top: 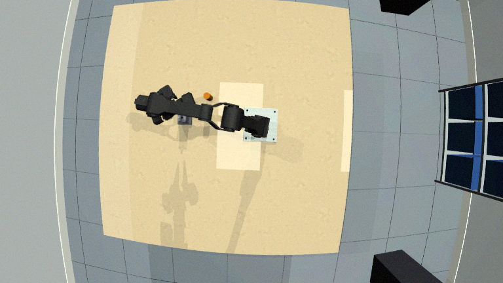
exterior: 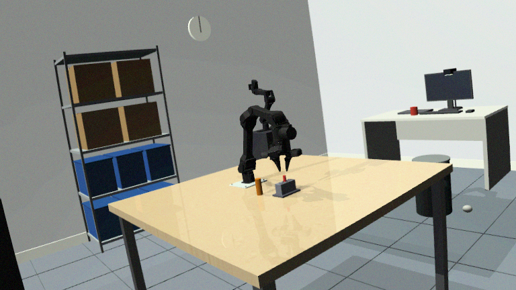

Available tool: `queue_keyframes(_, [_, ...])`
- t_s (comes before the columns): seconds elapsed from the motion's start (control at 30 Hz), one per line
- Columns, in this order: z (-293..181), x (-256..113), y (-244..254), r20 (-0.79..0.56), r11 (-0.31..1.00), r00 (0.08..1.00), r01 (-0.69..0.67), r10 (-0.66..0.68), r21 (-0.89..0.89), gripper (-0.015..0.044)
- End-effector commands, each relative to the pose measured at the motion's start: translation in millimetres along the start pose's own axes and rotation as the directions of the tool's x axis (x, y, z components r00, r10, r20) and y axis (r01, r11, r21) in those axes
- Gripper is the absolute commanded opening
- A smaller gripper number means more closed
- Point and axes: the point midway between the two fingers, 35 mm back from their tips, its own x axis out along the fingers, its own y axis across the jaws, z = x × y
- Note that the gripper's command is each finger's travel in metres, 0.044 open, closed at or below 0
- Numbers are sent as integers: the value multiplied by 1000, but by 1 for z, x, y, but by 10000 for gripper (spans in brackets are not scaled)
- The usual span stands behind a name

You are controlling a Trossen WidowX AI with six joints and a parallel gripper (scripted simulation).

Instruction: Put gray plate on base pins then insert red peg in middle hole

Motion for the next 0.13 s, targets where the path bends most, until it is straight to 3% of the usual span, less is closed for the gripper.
queue_keyframes(0.0, [0,-4,0,4,1000,1000,-4,4,-2,150])
queue_keyframes(0.1, [0,-5,0,4,1000,1000,-4,4,-2,150])
